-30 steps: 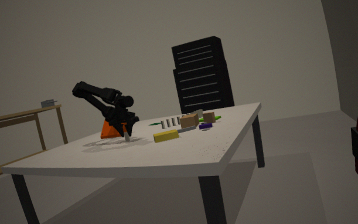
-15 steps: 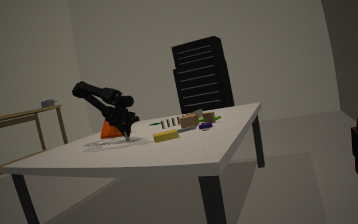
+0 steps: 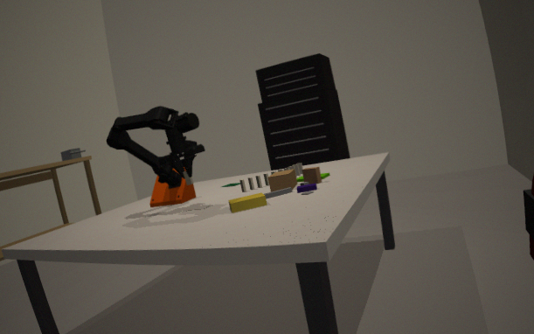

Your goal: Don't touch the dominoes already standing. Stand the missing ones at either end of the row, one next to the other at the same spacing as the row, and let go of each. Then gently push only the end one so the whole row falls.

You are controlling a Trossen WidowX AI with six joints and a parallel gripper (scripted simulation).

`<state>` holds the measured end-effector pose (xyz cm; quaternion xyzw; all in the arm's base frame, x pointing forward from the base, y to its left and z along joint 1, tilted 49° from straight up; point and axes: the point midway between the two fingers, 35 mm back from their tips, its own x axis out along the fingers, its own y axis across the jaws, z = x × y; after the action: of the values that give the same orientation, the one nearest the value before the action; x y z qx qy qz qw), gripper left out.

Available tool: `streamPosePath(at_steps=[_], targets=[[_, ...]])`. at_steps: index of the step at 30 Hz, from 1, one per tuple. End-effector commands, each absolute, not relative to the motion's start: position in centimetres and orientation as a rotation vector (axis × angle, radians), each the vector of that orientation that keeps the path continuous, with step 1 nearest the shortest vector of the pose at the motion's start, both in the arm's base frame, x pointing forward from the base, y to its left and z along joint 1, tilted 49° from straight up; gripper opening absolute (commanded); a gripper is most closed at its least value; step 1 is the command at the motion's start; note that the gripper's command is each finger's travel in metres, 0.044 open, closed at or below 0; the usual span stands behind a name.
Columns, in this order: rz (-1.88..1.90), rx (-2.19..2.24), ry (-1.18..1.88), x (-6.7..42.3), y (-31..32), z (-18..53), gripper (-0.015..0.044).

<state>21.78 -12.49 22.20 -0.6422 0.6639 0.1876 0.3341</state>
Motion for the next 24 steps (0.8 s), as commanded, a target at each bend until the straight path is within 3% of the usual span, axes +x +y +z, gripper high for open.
streamPosePath(at_steps=[1, 12, 24], targets=[[0.495, -1.723, 1.738, 20.6, -10.1, 25.3, 0.0107], [0.478, -1.635, 1.712, 23.4, -7.1, 22.7, 0.0107], [-0.007, -1.235, 1.753, 29.4, 3.9, 9.9, 0.0107]])
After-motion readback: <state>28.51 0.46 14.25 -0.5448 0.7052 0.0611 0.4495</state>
